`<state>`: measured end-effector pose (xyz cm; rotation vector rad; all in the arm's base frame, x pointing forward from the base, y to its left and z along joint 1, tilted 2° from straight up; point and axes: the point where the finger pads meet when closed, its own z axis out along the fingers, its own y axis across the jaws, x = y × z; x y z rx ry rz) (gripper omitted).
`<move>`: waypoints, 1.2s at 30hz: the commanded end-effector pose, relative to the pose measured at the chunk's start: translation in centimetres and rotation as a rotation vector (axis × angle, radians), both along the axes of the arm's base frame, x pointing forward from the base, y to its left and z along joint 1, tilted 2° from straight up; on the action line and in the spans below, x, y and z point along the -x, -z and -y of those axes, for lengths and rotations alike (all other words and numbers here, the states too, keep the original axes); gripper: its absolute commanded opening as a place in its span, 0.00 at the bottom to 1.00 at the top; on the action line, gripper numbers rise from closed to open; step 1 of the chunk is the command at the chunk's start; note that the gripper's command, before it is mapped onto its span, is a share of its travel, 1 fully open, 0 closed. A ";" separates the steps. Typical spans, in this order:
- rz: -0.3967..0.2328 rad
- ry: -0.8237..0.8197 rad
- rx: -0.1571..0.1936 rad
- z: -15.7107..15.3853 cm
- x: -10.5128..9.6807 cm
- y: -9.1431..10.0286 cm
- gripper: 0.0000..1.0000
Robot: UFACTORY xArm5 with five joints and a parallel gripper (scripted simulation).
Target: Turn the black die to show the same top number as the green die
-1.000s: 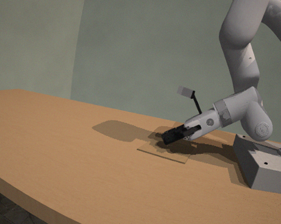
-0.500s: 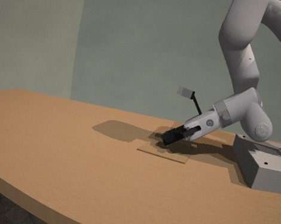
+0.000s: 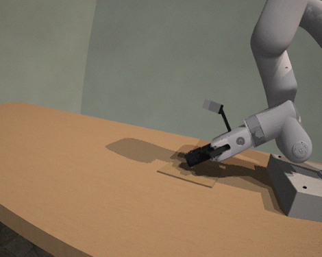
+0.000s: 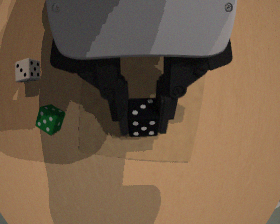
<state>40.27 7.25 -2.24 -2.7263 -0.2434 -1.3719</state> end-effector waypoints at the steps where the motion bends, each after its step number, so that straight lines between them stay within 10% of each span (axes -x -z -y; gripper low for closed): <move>1: 0.002 0.000 0.000 0.0 0.0 -0.1 0.21; 36: 0.002 0.007 0.000 0.3 0.0 1.1 0.21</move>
